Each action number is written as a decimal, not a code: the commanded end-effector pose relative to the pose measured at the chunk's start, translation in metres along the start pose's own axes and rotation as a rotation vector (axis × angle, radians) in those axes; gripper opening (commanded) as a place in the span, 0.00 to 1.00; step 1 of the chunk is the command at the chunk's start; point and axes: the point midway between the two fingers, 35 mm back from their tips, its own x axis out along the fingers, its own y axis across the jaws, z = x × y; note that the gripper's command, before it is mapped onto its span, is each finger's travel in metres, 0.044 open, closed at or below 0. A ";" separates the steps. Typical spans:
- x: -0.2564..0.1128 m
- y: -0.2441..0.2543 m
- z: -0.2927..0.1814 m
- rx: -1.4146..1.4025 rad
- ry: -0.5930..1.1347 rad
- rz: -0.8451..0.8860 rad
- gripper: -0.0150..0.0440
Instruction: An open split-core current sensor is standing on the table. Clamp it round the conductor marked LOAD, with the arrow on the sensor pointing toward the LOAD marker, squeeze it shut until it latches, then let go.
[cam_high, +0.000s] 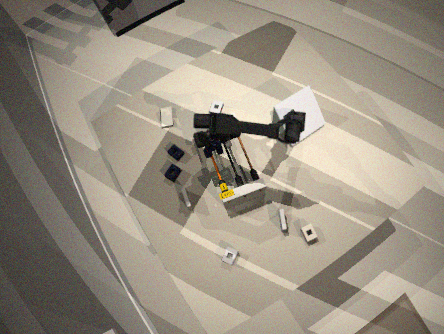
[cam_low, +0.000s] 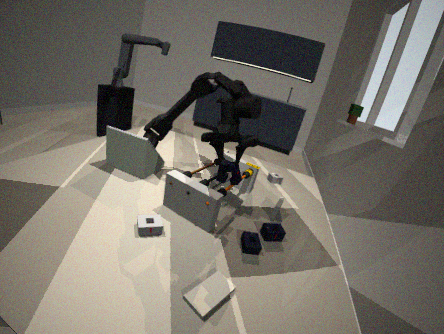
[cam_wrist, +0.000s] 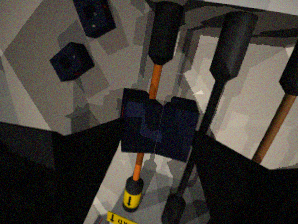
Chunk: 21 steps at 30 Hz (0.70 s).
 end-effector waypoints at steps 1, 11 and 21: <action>-0.001 0.005 0.000 0.028 0.002 0.016 0.25; 0.014 0.006 0.001 0.027 0.002 0.016 0.25; 0.030 0.007 0.000 0.027 0.002 0.016 0.25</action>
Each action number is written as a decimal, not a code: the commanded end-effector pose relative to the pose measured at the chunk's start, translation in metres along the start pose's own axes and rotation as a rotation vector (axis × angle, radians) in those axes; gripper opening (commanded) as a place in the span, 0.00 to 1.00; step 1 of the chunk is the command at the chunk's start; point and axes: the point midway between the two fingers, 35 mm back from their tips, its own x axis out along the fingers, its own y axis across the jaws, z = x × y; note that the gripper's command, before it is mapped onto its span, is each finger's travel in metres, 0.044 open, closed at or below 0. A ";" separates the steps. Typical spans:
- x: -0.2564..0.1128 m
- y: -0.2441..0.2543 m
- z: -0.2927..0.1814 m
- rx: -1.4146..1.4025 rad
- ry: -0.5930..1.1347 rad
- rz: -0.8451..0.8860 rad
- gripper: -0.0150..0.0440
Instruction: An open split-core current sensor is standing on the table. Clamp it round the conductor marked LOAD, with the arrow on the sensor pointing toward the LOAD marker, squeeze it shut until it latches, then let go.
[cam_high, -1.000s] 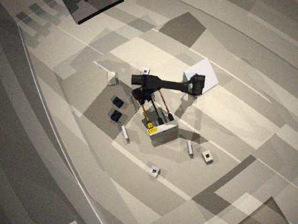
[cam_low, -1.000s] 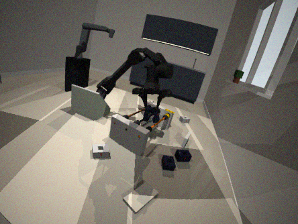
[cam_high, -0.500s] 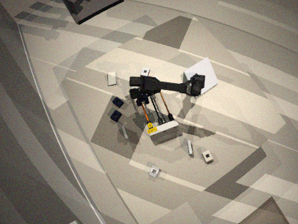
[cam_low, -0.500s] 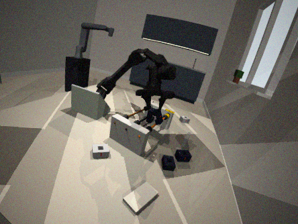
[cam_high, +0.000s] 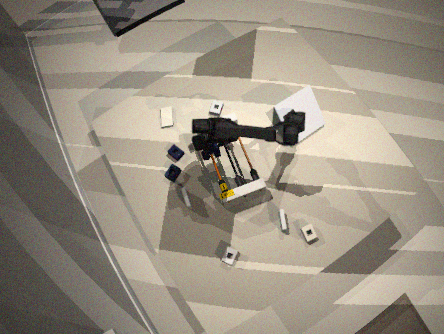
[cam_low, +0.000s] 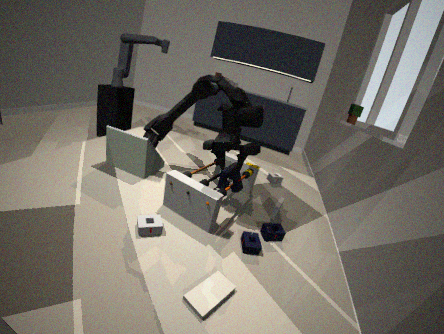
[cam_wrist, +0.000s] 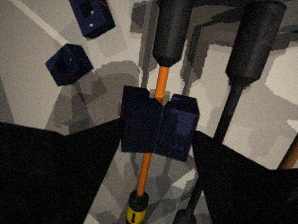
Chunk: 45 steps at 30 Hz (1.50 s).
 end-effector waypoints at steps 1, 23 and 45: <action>0.006 0.001 0.001 0.007 0.003 0.007 0.25; 0.024 -0.001 -0.001 0.000 0.002 0.000 0.25; 0.024 -0.001 -0.001 0.000 0.002 0.000 0.25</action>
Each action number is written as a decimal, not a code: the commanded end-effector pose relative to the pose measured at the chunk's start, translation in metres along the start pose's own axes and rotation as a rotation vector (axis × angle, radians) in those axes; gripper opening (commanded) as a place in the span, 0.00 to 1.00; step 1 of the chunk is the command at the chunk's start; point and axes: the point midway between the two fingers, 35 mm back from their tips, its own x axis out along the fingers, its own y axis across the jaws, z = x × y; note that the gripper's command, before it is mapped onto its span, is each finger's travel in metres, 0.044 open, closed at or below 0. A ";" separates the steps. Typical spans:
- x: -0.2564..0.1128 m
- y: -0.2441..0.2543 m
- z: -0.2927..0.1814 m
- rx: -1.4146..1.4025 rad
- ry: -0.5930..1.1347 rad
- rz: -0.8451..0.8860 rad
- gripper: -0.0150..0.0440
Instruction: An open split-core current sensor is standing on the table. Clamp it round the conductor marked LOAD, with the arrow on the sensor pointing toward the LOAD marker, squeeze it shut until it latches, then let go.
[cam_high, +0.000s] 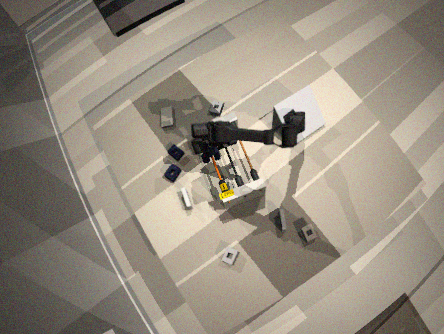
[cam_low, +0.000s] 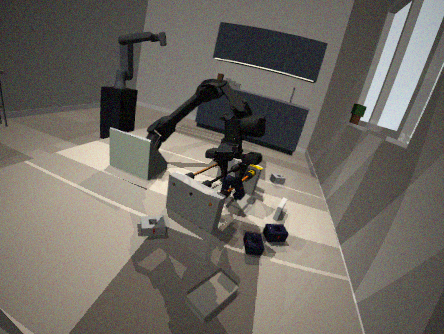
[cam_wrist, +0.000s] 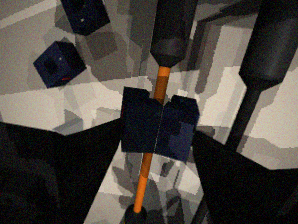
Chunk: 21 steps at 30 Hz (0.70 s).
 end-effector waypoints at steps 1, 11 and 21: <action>-0.002 0.001 0.001 0.000 -0.001 0.004 0.25; -0.002 0.001 0.001 0.000 -0.001 0.004 0.25; -0.001 0.004 0.001 0.001 -0.002 -0.026 0.25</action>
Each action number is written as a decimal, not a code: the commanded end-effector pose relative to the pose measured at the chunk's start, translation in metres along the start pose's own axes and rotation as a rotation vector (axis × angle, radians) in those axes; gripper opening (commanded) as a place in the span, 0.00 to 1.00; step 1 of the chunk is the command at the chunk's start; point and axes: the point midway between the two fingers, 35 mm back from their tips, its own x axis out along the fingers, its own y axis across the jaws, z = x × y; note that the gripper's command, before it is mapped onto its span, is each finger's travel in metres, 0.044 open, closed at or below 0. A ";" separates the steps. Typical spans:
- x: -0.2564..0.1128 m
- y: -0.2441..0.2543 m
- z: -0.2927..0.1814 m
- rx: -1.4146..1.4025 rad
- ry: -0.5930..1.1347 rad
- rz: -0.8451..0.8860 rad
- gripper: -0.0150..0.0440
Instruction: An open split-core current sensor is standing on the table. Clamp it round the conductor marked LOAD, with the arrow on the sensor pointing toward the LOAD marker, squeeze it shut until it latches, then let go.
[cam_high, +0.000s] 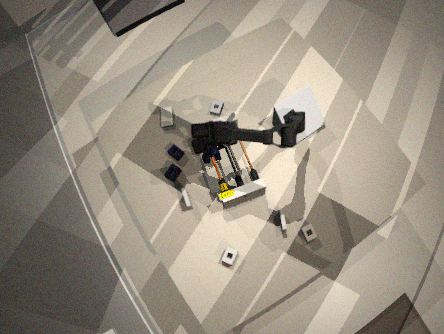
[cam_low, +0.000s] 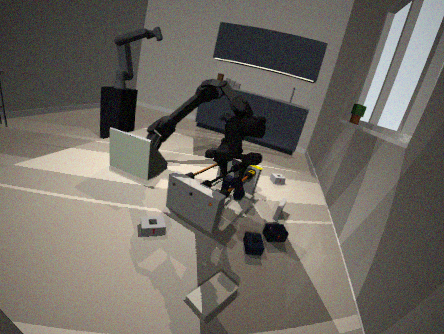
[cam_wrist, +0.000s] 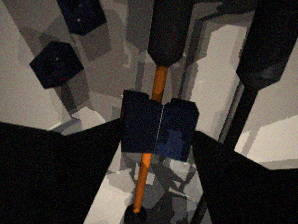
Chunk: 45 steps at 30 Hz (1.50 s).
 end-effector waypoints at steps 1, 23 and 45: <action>-0.001 0.005 0.001 -0.007 -0.005 -0.020 0.25; 0.006 0.014 0.000 0.001 0.000 -0.181 0.34; 0.006 0.014 0.000 0.001 0.000 -0.181 1.00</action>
